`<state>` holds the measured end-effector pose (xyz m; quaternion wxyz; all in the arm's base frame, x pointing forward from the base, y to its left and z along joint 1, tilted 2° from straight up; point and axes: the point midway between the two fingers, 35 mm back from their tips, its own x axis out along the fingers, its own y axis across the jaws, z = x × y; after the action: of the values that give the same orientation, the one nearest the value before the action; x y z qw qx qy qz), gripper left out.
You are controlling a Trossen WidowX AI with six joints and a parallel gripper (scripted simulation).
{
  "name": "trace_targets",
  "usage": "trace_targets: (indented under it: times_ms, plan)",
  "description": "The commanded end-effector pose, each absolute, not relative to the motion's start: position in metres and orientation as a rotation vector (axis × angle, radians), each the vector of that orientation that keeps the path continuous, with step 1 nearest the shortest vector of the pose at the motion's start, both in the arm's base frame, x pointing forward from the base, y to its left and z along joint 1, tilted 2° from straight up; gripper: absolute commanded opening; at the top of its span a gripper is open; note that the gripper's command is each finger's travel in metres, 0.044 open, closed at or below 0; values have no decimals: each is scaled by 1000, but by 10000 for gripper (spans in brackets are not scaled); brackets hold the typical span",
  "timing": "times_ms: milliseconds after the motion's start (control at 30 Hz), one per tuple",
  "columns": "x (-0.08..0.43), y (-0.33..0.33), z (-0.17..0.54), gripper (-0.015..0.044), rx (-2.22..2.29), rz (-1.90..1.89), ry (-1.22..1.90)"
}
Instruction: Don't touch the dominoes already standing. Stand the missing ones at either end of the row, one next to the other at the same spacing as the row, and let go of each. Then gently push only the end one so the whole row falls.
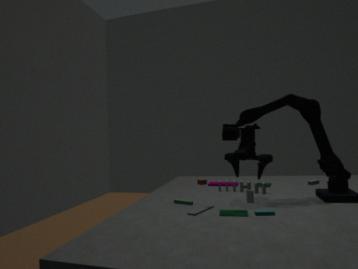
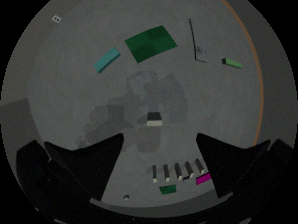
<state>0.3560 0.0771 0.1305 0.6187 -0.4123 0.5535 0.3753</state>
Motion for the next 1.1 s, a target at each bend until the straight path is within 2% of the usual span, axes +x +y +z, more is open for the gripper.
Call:
trace_targets:
  times_ms: [0, 133, 400, 933, 1067]
  plan:
    - [351, 76, 137, 440, -943, 909, 1284]
    - [352, 77, 131, 440, -943, 909, 1284]
    - [356, 78, 73, 440, -943, 909, 1284]
    - [356, 78, 57, 440, -943, 909, 1285]
    - [356, 78, 57, 335, -943, 909, 1285]
